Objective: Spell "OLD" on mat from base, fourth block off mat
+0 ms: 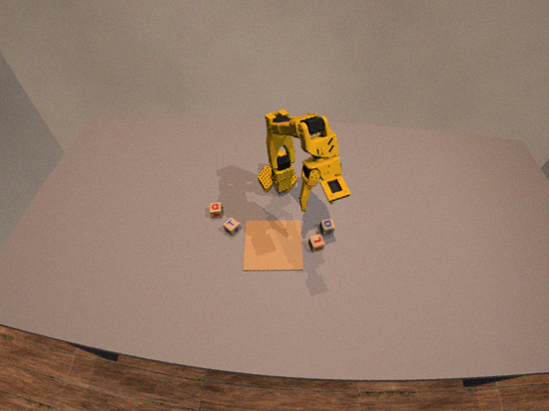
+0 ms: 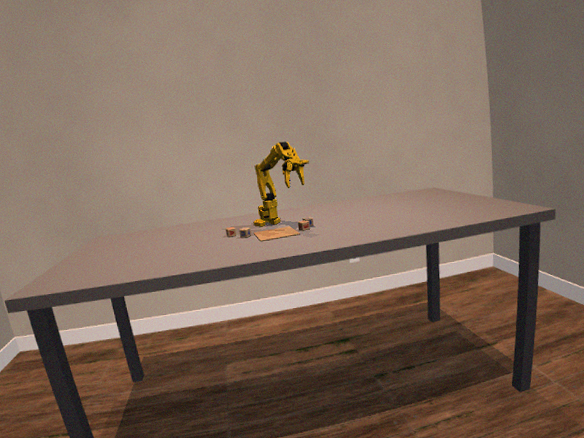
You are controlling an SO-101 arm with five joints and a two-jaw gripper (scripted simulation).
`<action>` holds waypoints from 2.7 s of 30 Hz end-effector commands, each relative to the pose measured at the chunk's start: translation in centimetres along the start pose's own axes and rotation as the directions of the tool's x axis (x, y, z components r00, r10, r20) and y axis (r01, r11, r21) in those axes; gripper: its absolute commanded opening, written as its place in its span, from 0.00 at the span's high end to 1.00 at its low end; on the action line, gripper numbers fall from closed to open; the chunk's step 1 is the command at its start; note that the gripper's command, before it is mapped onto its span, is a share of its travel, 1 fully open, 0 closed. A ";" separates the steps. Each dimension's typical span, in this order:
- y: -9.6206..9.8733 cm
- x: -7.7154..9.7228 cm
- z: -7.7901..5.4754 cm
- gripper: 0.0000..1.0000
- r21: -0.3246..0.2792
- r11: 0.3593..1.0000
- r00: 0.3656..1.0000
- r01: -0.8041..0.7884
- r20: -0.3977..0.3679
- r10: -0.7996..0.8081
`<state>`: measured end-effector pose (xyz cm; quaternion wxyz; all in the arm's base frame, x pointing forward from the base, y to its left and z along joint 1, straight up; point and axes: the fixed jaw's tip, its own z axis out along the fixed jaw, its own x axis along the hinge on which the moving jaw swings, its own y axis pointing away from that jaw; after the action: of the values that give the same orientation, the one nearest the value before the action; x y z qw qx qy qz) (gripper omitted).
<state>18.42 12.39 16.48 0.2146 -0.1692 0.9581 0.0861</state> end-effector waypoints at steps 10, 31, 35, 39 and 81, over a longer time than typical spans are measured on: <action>0.2 -0.7 -2.3 0.65 -0.028 1.000 0.993 0.002 0.120 0.001; 0.3 -0.5 -2.2 0.65 -0.017 0.993 0.986 0.116 0.121 -0.113; 0.3 -0.4 -2.1 0.65 -0.011 0.984 0.977 0.176 0.122 -0.174; 0.4 -0.3 -2.1 0.65 -0.005 0.973 0.966 0.232 0.122 -0.229; 0.4 1.6 -1.2 0.65 0.103 0.065 0.058 0.993 0.065 -0.996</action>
<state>16.44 11.90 15.94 0.2488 -0.7382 0.6235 -0.0661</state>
